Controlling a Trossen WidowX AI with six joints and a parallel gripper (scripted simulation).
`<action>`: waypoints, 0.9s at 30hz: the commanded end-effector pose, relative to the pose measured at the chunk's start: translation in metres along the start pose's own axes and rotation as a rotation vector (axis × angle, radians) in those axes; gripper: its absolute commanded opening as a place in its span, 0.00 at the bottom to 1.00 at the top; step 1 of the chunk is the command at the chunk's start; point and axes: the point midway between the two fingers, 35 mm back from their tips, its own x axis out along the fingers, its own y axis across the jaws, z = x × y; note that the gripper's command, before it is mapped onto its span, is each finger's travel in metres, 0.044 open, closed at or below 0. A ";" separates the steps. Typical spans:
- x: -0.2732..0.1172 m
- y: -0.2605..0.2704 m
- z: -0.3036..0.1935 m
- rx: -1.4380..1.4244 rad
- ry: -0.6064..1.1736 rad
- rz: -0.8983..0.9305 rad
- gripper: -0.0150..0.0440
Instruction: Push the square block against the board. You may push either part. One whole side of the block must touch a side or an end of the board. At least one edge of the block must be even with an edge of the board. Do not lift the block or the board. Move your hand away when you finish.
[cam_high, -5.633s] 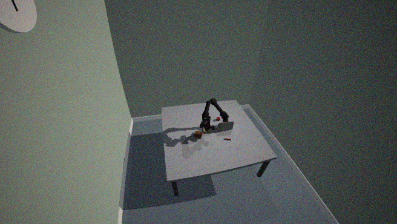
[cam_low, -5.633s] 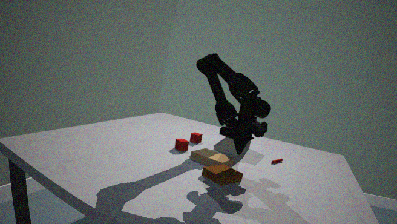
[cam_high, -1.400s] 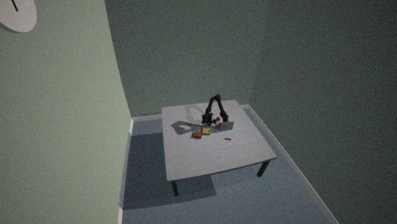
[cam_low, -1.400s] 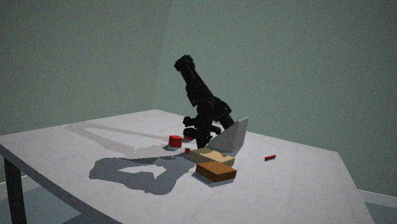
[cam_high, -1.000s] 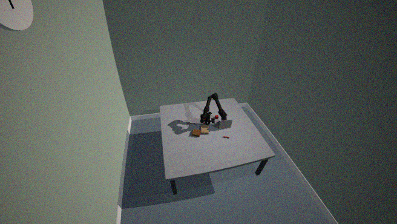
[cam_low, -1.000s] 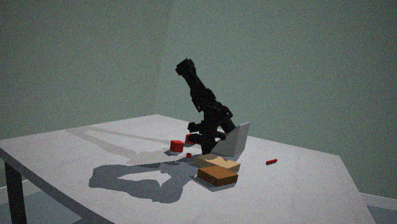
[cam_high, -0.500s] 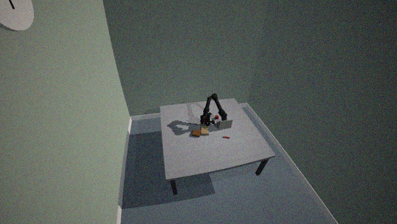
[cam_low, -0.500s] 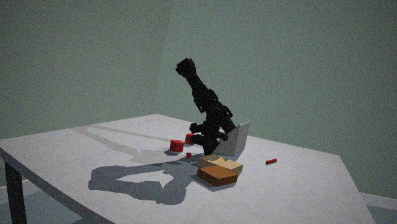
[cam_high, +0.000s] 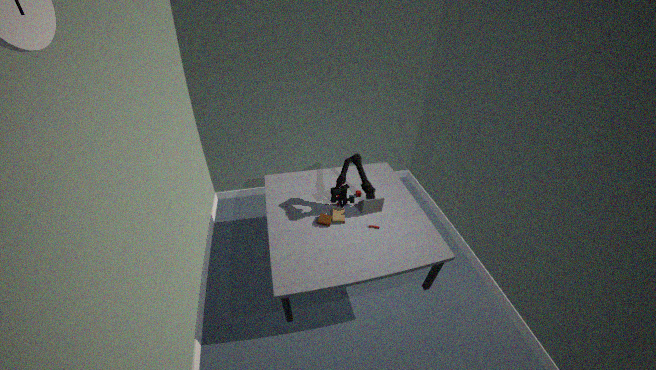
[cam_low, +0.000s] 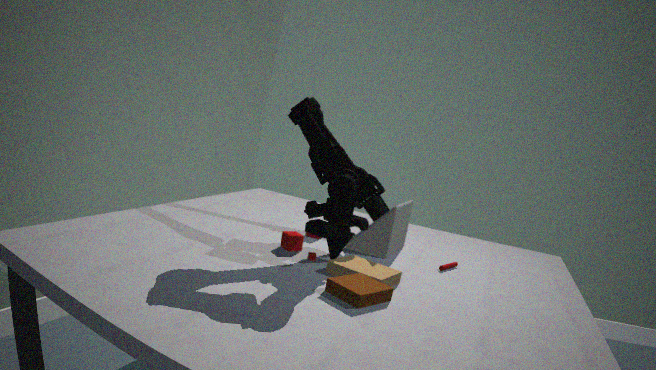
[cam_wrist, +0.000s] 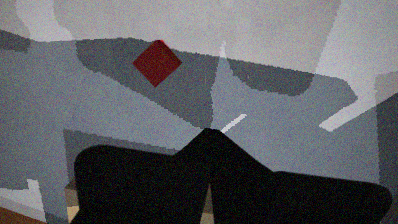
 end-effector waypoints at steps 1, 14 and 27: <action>0.000 -0.001 0.007 -0.004 -0.006 -0.001 0.25; -0.019 0.000 0.017 -0.001 -0.004 -0.001 0.25; -0.054 -0.002 0.016 -0.160 -0.011 -0.002 0.25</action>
